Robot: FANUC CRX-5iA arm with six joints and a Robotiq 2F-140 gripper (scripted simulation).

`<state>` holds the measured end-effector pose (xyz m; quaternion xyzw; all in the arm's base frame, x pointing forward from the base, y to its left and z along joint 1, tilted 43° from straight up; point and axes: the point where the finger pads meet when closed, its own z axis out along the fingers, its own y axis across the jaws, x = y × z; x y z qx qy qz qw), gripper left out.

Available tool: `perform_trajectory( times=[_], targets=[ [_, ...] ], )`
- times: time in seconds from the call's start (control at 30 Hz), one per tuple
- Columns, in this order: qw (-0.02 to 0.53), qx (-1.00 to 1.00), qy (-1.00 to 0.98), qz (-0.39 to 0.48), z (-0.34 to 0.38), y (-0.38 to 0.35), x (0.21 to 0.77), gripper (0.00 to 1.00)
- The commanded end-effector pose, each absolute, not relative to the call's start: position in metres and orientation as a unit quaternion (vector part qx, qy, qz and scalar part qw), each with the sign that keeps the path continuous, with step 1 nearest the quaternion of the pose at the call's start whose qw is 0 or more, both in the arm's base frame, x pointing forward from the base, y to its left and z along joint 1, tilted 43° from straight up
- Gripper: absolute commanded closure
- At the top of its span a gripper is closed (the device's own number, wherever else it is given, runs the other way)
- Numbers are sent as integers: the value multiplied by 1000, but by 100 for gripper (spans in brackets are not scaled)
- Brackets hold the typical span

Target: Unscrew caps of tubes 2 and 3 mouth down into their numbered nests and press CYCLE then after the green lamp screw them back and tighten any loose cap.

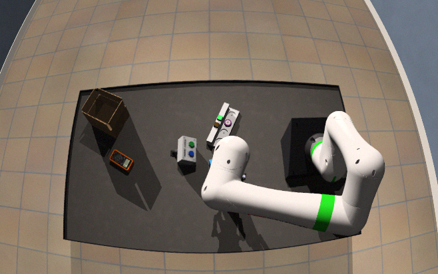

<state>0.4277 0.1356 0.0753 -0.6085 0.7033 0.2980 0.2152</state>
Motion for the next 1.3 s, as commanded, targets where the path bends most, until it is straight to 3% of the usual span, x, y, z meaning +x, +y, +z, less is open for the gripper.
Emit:
perform_trajectory(
  times=[0.0, 0.13, 0.57, 0.87, 0.9, 1.27],
  targets=[
    [215, -609, 703, 297, 76, 135, 428, 59],
    [258, -707, 604, 262, 76, 135, 428, 59],
    [322, -851, 376, 177, 76, 135, 428, 59],
    [322, -851, 374, 176, 76, 135, 428, 59],
    [322, -851, 374, 176, 76, 135, 428, 70],
    [322, -851, 374, 176, 76, 135, 428, 70]
  ],
)
